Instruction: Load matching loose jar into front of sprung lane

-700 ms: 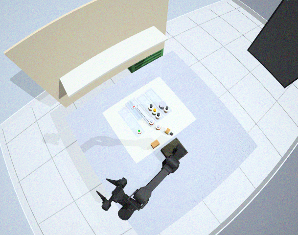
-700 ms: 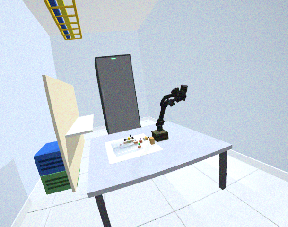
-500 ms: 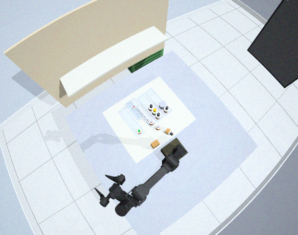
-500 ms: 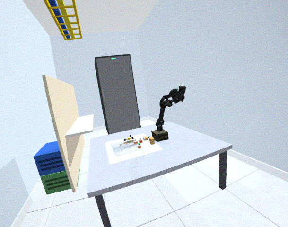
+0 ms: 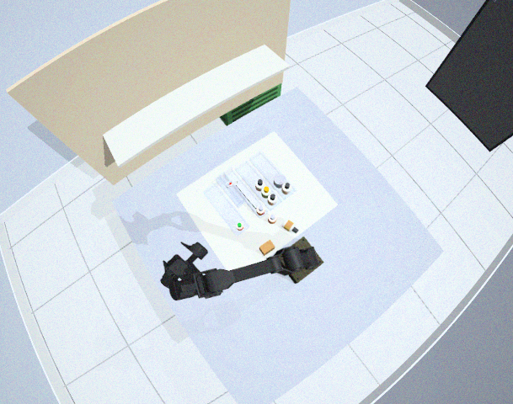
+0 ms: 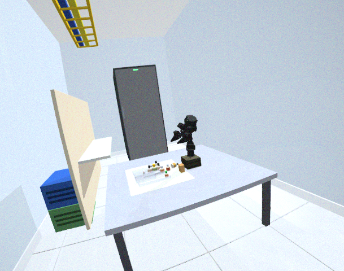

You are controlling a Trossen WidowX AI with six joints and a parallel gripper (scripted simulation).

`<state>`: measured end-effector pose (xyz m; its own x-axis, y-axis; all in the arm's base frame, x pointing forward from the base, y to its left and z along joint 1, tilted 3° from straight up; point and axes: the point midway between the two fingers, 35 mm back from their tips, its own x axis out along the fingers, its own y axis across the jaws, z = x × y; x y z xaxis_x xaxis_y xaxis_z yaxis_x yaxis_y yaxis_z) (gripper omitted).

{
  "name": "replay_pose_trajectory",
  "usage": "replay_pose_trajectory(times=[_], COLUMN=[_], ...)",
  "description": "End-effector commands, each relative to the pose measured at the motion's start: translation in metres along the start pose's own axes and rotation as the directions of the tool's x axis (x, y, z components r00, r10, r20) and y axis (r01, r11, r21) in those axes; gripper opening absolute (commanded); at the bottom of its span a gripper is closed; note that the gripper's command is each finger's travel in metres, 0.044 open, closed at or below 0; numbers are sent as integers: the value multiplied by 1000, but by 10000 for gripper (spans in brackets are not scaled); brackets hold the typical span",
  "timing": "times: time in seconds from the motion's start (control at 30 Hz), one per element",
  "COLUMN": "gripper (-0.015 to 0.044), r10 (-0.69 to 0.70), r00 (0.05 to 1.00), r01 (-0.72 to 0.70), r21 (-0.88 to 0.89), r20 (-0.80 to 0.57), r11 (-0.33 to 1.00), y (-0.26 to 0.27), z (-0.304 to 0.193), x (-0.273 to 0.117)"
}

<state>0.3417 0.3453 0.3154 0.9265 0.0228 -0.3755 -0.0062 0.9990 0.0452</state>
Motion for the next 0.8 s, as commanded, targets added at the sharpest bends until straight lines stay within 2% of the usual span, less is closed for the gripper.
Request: replay_pose_trajectory(times=[0.0, 0.2, 0.4, 0.6, 0.77], gripper=[440, 440, 440, 440, 440], r10=[-78, -170, -236, -252, -204], r00=[990, 943, 852, 719, 582], r01=[67, 120, 142, 143, 145], r21=[-96, -183, -229, -217, -147], r20=[-121, -286, -466, -648, -787], r11=[993, 976, 963, 966, 978], y=[-55, -130, -210, -287, -343], z=[-21, -53, -95, -144, -190], x=[43, 82, 100, 95, 72])
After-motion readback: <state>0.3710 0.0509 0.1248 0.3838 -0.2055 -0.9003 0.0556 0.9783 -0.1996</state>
